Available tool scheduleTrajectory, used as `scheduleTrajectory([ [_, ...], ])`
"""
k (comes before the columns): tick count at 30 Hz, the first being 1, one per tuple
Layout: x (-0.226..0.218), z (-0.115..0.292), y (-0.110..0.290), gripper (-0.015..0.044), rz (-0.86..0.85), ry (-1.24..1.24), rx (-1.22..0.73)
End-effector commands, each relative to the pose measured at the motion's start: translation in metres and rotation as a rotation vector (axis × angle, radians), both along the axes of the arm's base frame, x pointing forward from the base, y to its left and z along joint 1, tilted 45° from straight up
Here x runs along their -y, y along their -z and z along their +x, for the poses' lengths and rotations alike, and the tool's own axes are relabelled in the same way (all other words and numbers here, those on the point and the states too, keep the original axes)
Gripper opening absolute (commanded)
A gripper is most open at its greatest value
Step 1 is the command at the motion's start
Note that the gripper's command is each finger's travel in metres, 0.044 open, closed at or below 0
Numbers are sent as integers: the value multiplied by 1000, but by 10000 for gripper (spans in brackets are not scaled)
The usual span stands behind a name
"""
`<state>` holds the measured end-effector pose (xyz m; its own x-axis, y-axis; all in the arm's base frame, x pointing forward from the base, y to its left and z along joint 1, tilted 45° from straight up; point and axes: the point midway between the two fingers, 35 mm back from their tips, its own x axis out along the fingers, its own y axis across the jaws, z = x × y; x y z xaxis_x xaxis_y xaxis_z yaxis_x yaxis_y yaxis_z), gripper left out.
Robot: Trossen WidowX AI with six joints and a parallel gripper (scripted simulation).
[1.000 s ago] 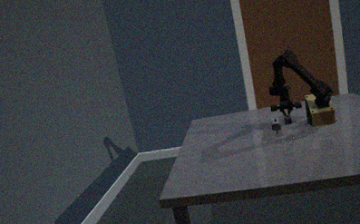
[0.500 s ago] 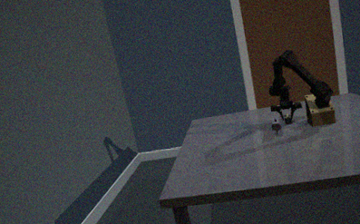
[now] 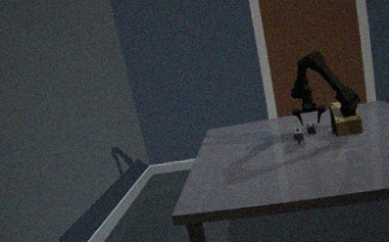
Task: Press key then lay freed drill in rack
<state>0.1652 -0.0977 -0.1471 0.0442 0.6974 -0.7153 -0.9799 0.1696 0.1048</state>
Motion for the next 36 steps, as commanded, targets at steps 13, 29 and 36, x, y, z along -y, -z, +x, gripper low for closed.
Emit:
scheduleTrajectory([
  [13, 30, 3, -32, 440, -26, -13, -36],
  [29, 26, 145, -99, 440, -556, -429, 190],
  [36, -11, 217, -173, 440, -794, -582, 427],
])
